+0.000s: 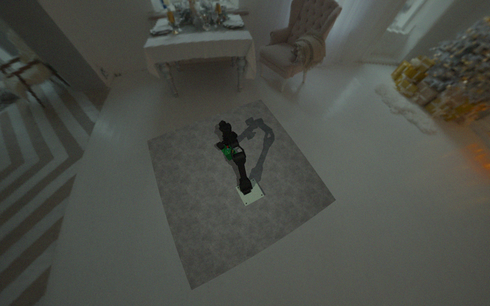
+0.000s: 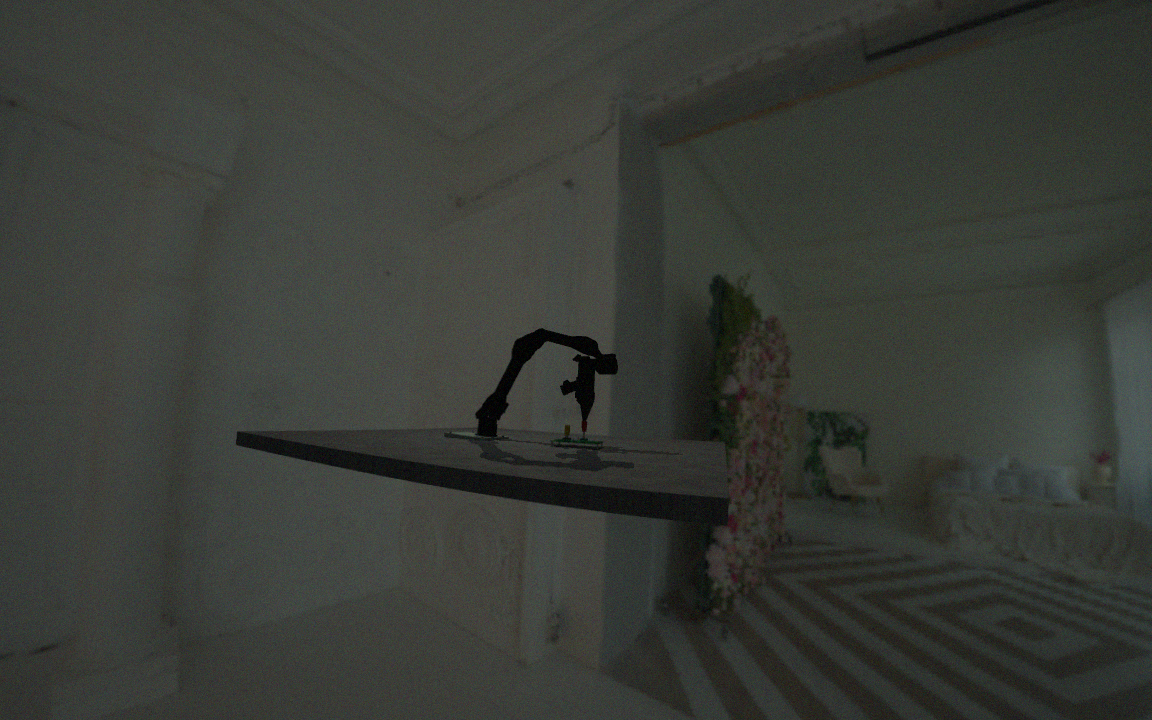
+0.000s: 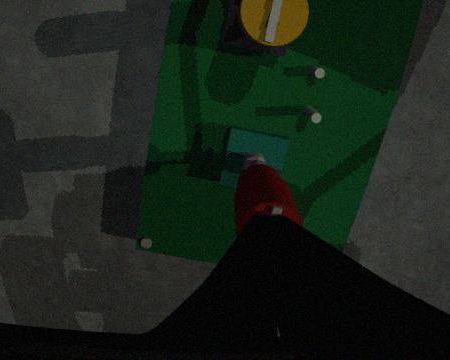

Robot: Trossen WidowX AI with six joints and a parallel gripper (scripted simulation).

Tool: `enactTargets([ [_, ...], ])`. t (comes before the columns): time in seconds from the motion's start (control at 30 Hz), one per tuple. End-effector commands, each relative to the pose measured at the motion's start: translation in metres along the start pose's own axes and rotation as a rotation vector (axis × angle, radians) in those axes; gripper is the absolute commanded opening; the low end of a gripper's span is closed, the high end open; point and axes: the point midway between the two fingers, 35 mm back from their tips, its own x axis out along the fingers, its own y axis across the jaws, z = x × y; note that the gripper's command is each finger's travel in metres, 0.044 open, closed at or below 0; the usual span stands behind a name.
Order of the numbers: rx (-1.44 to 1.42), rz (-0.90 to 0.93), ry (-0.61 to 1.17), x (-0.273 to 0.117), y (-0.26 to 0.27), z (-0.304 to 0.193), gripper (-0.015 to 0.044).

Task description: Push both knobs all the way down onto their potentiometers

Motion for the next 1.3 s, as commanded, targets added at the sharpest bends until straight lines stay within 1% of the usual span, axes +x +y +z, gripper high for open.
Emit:
enactTargets([
  [0.0,0.005,-0.004,0.004,0.000,-0.001,-0.001,0.0000],
  [1.27,0.005,-0.004,0.004,0.015,-0.001,-0.001,0.0000],
])
